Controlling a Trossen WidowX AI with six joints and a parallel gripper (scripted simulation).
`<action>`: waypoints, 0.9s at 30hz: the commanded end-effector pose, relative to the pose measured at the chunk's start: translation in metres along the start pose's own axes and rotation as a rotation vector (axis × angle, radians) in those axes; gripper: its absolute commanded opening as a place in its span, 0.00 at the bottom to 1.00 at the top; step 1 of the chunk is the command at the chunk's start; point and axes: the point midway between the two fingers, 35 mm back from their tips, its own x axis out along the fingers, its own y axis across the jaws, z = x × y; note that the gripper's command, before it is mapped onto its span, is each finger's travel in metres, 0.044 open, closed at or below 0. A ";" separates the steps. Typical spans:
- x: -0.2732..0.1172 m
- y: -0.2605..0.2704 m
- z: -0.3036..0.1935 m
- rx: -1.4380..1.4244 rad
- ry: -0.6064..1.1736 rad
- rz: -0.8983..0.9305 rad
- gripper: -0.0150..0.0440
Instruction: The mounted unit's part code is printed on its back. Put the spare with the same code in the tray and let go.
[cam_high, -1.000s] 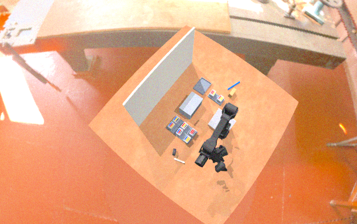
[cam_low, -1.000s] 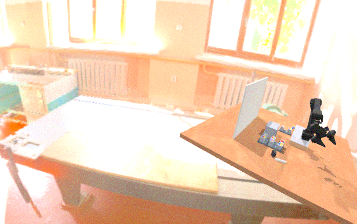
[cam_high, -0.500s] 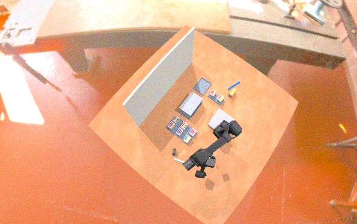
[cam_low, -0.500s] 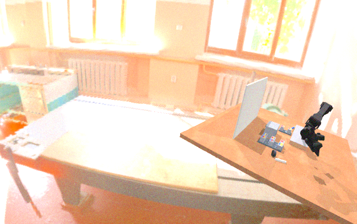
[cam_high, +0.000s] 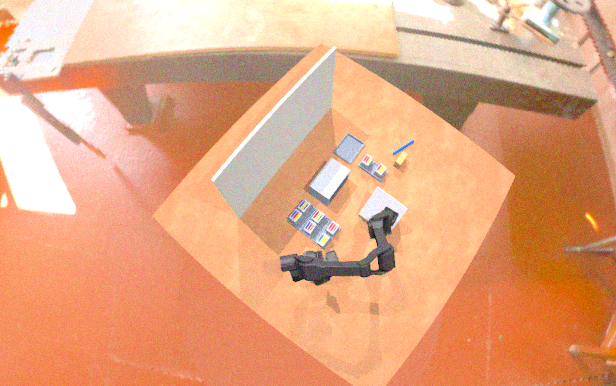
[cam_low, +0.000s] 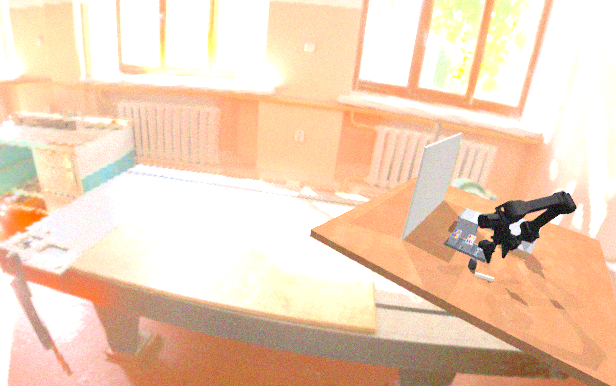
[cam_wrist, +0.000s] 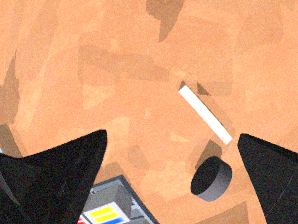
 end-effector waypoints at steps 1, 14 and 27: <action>-0.005 -0.013 -0.037 0.218 0.063 -0.010 1.00; -0.059 -0.006 -0.208 1.128 0.221 -0.118 1.00; -0.144 0.100 -0.350 2.152 0.069 -0.308 1.00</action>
